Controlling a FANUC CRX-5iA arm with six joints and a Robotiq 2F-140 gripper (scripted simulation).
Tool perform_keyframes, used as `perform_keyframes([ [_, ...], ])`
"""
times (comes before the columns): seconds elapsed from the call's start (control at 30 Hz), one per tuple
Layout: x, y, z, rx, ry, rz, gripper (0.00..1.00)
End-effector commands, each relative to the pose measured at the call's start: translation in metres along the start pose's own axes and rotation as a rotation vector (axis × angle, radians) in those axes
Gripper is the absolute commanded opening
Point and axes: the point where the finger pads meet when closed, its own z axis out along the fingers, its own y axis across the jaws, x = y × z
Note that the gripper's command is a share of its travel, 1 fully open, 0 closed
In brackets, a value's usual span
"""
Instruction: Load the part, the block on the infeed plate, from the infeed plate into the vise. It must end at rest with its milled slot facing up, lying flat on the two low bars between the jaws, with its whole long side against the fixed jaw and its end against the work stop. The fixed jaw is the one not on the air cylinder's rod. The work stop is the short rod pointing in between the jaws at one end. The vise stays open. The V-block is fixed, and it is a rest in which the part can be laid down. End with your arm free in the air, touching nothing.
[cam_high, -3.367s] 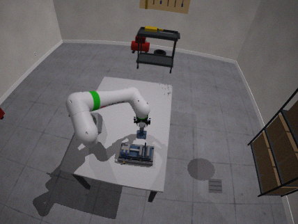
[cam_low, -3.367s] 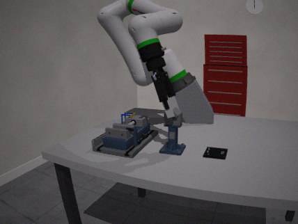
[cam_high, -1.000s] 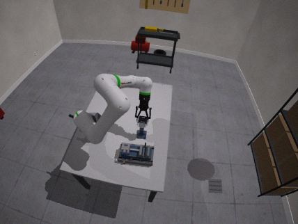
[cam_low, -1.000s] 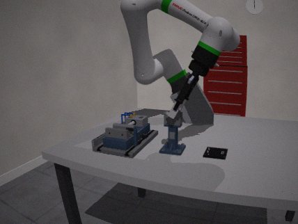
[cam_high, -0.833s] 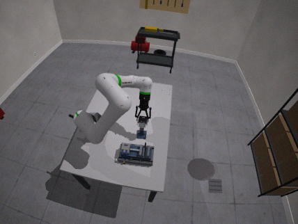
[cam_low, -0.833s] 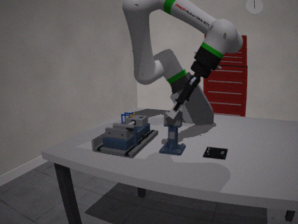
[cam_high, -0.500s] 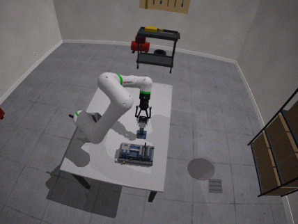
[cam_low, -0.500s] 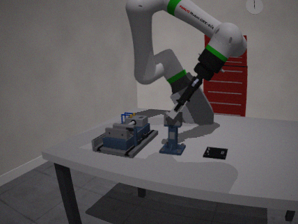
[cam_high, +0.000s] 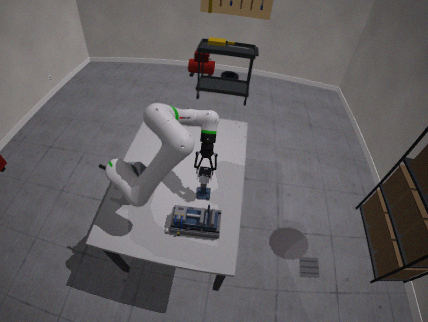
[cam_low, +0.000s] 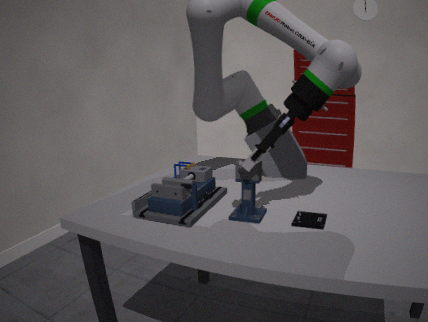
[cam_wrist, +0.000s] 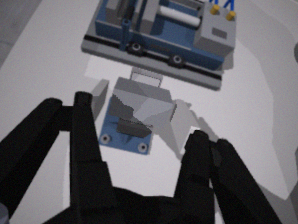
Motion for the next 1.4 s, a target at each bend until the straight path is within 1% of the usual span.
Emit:
perform_keyframes([
  [0.0, -0.0003, -0.0001, -0.0002, 0.0, 0.013, 0.0, 0.51],
  [0.27, -0.0012, -0.0001, -0.0002, 0.0, 0.046, 0.0, 0.51],
  [0.7, -0.002, -0.0001, -0.0001, 0.0, 0.077, 0.0, 0.51],
  [1.37, -0.0025, -0.0001, -0.0001, 0.0, 0.095, 0.0, 0.51],
])
